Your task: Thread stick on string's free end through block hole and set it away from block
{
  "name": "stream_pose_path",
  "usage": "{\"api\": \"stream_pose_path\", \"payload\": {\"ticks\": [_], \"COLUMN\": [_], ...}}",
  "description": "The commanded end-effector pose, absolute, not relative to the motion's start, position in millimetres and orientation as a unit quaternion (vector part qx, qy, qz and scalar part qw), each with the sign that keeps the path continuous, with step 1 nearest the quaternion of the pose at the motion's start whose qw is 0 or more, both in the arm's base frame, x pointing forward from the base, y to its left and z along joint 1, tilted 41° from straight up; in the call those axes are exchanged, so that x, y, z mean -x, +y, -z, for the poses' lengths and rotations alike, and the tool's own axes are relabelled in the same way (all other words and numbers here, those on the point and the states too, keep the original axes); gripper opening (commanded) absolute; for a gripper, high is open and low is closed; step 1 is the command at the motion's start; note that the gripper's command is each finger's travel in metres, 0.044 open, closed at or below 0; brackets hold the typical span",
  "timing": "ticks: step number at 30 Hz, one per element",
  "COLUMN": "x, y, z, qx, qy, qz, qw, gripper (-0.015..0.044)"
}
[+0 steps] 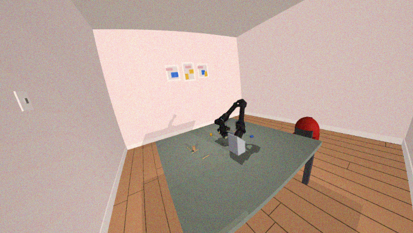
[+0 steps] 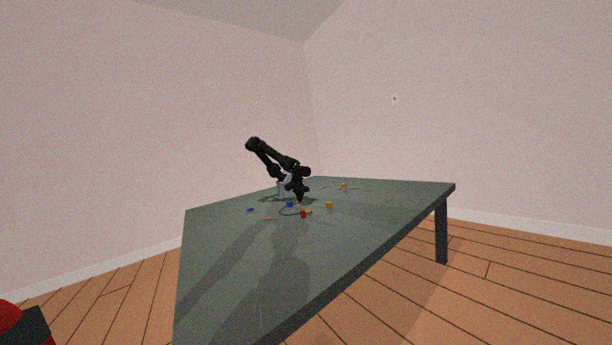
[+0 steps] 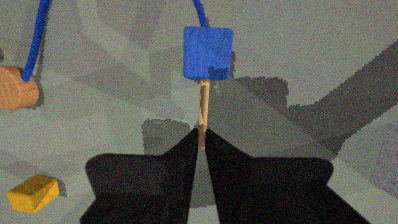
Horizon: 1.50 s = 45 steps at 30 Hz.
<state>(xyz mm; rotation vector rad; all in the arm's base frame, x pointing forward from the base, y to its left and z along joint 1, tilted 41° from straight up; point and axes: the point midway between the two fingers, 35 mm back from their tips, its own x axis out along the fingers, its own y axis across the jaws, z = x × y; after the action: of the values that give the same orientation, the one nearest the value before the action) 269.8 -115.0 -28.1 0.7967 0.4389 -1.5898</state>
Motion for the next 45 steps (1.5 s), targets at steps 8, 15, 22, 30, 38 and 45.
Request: {"api": "stream_pose_path", "payload": {"ticks": [8,15,22,30,38,45], "x": [-273,-275,-276,-277,-278,-277], "y": [-105,-100,-94,-87,-80,-75], "z": [38,43,49,55,61,66], "qx": [-0.338,-0.336,-0.334,-0.334,-0.334,-0.33], "qy": [0.195,0.199,0.201,0.2,0.201,0.206], "qz": [0.686,0.684,0.682,0.681,0.679,0.677], "qw": [0.613,0.616,0.618,0.62,0.622,0.625], "gripper": [0.0,0.0,0.0,0.0,0.0,0.0]}}
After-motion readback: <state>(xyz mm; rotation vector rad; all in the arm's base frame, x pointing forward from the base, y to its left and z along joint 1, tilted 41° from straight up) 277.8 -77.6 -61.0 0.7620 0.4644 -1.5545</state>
